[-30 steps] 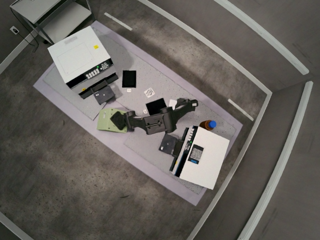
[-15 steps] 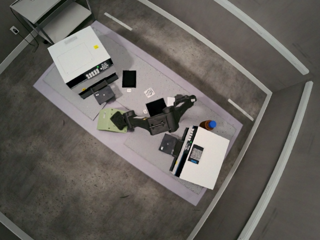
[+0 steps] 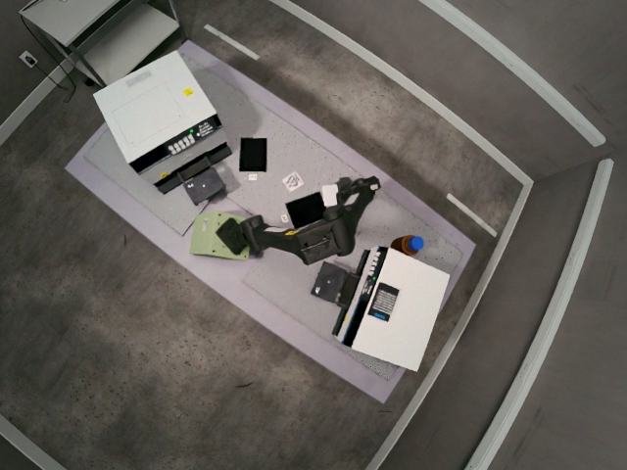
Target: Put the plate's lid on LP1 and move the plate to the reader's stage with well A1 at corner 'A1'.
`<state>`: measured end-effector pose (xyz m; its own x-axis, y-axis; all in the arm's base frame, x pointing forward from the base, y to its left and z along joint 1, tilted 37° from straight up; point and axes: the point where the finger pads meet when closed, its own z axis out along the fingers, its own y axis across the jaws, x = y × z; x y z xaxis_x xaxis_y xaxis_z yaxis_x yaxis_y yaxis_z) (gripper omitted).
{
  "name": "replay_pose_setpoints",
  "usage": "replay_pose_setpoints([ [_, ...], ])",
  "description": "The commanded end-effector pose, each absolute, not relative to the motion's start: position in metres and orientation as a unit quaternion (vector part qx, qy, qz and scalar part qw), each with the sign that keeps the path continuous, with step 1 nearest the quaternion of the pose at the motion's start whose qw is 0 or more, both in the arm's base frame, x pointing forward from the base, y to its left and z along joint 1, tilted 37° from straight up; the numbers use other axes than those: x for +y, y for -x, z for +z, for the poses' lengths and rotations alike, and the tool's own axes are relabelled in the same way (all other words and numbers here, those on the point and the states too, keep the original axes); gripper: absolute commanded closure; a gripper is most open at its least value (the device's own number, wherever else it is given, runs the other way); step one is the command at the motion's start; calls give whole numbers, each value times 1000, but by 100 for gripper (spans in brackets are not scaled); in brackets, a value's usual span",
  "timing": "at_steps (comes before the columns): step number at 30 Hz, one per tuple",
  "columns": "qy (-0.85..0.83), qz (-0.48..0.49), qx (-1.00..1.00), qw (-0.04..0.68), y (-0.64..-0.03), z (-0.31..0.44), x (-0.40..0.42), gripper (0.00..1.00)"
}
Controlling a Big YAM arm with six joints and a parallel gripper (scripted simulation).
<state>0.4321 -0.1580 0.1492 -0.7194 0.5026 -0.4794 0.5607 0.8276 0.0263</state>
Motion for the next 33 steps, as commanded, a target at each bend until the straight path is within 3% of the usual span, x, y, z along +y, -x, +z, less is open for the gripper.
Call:
replay_pose_setpoints([
  [1,-263,-66,930,248,-445,161,-151,14],
  [33,-113,-102,965,212,-469,138,-87,14],
])
